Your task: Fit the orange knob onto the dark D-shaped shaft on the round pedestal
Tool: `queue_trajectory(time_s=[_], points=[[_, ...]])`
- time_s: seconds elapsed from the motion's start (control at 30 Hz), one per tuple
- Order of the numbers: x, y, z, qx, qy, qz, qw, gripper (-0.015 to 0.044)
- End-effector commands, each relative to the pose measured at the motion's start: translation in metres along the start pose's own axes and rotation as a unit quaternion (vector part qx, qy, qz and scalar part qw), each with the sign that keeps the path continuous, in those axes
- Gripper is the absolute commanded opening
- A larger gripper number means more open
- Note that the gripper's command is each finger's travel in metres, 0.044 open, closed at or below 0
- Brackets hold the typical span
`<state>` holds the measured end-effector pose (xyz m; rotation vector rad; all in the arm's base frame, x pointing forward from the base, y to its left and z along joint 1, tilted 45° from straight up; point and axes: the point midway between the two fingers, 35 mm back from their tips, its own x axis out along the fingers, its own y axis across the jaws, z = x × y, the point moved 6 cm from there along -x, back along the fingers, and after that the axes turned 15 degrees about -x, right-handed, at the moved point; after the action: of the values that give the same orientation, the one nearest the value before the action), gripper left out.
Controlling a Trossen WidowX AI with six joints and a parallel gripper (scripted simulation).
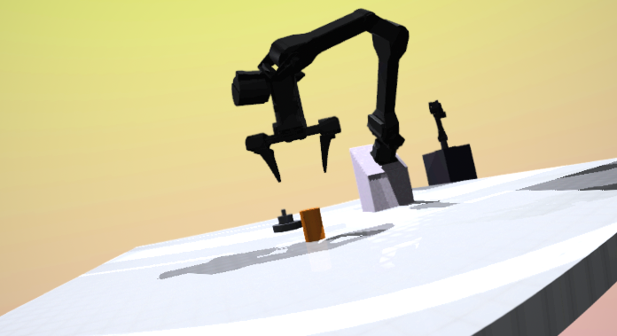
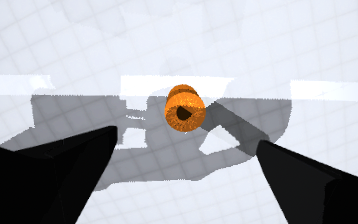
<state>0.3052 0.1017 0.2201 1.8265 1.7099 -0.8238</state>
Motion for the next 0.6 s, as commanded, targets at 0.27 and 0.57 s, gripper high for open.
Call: queue_trajectory(time_s=[0.27,0.57], points=[[-0.0011,-0.0010,0.0014,-0.169,0.015,0.006,0.985,0.0440],[-0.0008,-0.0010,0.0013,-0.568,0.011,0.012,0.823,0.0440]])
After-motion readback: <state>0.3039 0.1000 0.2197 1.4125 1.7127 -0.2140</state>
